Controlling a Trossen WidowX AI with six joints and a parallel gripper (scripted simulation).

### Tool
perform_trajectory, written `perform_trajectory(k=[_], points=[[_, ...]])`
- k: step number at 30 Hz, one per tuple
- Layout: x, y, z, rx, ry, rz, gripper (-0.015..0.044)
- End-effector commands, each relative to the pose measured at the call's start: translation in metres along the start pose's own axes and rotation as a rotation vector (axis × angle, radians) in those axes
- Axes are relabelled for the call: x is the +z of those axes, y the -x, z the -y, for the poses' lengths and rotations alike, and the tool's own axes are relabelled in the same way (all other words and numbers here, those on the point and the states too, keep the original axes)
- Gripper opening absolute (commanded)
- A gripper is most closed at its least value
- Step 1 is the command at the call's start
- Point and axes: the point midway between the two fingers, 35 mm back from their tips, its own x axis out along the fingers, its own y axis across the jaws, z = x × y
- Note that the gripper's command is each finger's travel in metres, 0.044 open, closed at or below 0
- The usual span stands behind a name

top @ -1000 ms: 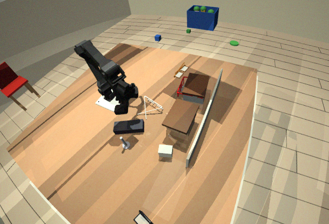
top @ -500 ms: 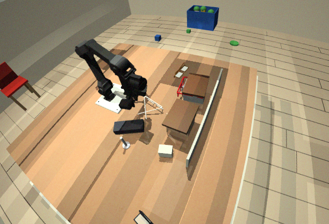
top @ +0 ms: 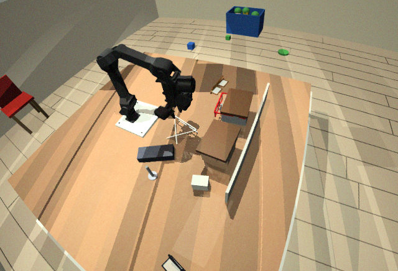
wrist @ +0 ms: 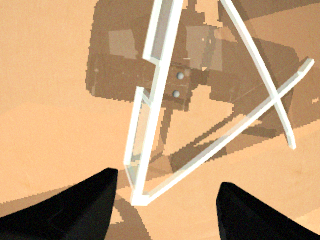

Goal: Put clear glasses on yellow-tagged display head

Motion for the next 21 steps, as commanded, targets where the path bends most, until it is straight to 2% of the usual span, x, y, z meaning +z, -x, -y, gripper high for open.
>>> perform_trajectory(k=[1, 4, 7, 21], points=[[0.0021, -0.0019, -0.0081, -0.008, -0.054, 0.000, 0.0200], [0.0026, -0.0018, -0.0079, -0.008, -0.054, 0.000, 0.0200], [0.0026, -0.0018, -0.0079, -0.008, -0.054, 0.000, 0.0121], [0.0030, -0.0059, -0.0085, -0.008, -0.054, 0.000, 0.0120]])
